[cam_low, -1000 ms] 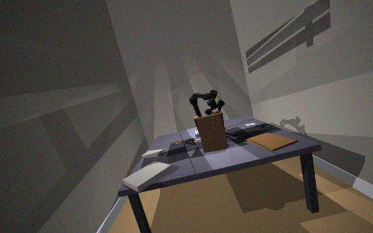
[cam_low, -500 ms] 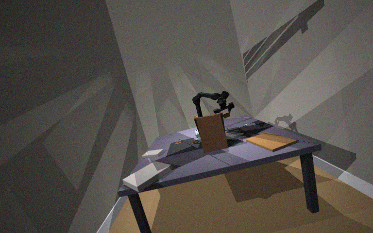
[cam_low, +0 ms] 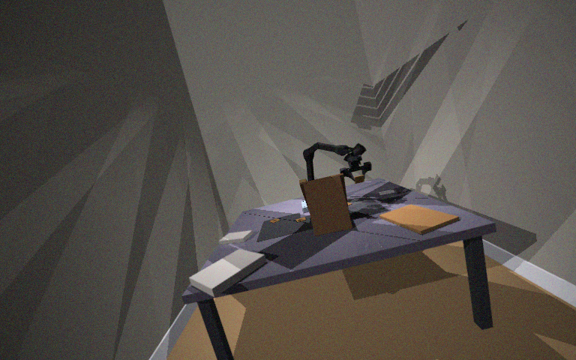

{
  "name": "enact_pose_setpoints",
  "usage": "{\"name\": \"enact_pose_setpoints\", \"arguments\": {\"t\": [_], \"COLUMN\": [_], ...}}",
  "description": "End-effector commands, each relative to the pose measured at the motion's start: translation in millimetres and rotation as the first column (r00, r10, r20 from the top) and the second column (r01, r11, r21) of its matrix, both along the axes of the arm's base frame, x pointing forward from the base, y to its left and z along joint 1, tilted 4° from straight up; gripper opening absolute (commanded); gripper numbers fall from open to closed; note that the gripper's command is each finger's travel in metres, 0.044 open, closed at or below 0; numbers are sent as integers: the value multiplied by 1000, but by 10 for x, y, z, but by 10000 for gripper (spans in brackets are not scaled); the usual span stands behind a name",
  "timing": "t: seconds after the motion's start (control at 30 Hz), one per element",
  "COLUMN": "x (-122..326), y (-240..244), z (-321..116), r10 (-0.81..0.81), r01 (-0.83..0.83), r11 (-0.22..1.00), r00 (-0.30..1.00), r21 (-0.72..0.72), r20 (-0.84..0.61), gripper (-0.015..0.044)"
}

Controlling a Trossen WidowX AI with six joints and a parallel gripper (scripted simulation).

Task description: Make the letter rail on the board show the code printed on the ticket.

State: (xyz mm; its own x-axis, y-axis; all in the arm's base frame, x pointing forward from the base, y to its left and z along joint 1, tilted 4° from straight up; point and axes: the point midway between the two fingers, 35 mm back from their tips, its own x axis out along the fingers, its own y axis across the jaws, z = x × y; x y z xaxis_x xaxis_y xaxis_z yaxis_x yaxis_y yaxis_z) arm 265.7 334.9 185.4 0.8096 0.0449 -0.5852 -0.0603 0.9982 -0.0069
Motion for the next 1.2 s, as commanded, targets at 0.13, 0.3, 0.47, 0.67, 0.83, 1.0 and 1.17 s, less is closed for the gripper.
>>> {"name": "enact_pose_setpoints", "arguments": {"t": [0.13, 0.3, 0.47, 0.67, 0.83, 1.0, 1.17], "x": [396, 409, 404, 404, 404, 403, 402], "y": [-4, -11, -3, -13, -38, -65, -88], "z": [-253, -240, -245, -239, -233, -233, -237], "r10": [-9, -9, -9, -9, -9, -9, -9], "r01": [9, 9, 9, 9, 9, 9, 9], "r11": [1000, 1000, 1000, 1000, 1000, 1000, 1000], "r00": [1000, 1000, 1000, 1000, 1000, 1000, 1000], "r21": [-9, -9, -9, -9, -9, -9, -9], "r20": [9, 9, 9, 9, 9, 9, 9], "gripper": [0, 0, 0, 0, 0, 0, 0]}}
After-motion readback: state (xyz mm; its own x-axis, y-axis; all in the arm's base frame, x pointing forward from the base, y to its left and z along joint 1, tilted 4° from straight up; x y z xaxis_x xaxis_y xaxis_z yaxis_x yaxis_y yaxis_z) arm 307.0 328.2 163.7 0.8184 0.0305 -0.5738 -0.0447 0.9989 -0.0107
